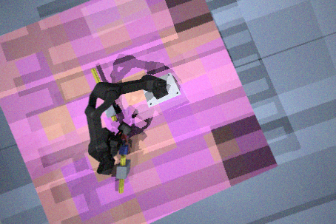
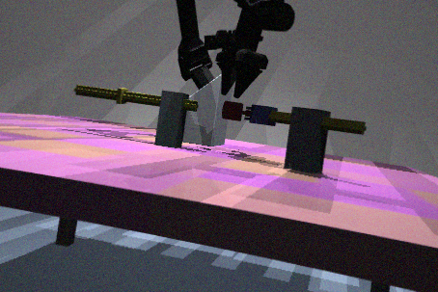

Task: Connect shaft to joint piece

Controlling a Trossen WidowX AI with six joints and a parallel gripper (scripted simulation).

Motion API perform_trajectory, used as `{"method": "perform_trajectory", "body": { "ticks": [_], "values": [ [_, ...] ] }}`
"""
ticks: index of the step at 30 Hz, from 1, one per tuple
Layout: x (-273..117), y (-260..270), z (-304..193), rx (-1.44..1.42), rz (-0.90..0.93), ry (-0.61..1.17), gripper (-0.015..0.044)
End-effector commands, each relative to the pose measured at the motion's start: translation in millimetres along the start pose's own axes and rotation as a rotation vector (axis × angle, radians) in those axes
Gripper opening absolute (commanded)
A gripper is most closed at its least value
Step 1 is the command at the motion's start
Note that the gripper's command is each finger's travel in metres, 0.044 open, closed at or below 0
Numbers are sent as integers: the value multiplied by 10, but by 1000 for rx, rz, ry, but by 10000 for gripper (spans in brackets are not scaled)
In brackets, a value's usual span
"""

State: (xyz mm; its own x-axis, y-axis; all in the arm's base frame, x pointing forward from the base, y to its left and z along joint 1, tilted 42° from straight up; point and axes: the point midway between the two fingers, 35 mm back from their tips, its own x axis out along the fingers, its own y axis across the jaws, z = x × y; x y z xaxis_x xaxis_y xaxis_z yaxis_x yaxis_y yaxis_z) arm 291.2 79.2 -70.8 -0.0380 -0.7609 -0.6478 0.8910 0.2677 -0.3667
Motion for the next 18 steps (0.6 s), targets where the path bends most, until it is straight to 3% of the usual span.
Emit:
{"method": "perform_trajectory", "body": {
  "ticks": [1,18],
  "values": [
    [-156,12,20,-146,18,24,440],
    [-662,-76,100,-726,85,71,440]
  ]
}}
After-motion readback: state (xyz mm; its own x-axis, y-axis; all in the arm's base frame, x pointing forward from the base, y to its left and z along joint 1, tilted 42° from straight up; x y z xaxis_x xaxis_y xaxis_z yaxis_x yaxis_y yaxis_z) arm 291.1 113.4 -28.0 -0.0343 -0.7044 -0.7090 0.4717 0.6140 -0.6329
